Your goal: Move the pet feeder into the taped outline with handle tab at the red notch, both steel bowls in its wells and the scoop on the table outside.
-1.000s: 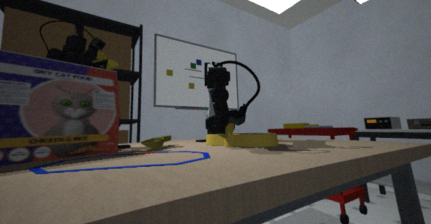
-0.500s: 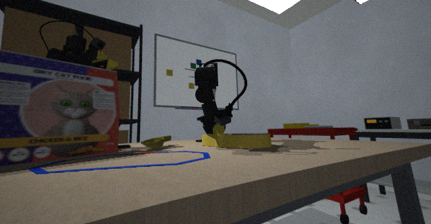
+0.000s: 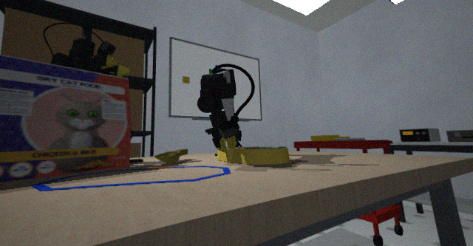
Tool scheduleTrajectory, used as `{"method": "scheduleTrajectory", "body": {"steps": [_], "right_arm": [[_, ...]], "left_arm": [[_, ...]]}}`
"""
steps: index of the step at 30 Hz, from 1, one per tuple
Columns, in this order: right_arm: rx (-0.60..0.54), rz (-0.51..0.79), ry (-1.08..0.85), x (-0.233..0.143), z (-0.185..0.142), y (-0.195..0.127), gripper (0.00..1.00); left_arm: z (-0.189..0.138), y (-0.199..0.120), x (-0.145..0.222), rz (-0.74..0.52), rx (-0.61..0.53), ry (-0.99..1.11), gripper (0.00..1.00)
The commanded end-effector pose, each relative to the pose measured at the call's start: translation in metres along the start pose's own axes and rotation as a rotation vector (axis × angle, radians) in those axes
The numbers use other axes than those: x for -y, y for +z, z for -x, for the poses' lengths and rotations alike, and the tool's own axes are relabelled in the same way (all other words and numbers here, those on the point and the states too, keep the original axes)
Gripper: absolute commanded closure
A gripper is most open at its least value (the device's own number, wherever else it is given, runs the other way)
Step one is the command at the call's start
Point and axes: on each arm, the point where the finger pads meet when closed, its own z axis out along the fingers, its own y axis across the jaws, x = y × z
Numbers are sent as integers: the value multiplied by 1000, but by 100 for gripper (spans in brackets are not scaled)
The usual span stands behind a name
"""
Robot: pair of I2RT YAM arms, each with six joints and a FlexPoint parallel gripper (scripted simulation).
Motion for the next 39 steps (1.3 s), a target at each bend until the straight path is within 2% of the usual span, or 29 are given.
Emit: {"method": "scheduleTrajectory", "body": {"steps": [1,39], "right_arm": [[-3,0,-1,0,2,3,12],[-3,0,-1,0,2,3,12]], "left_arm": [[8,-1,17,9,50,90,94],[1,-24,89,13,199,563,94]]}}
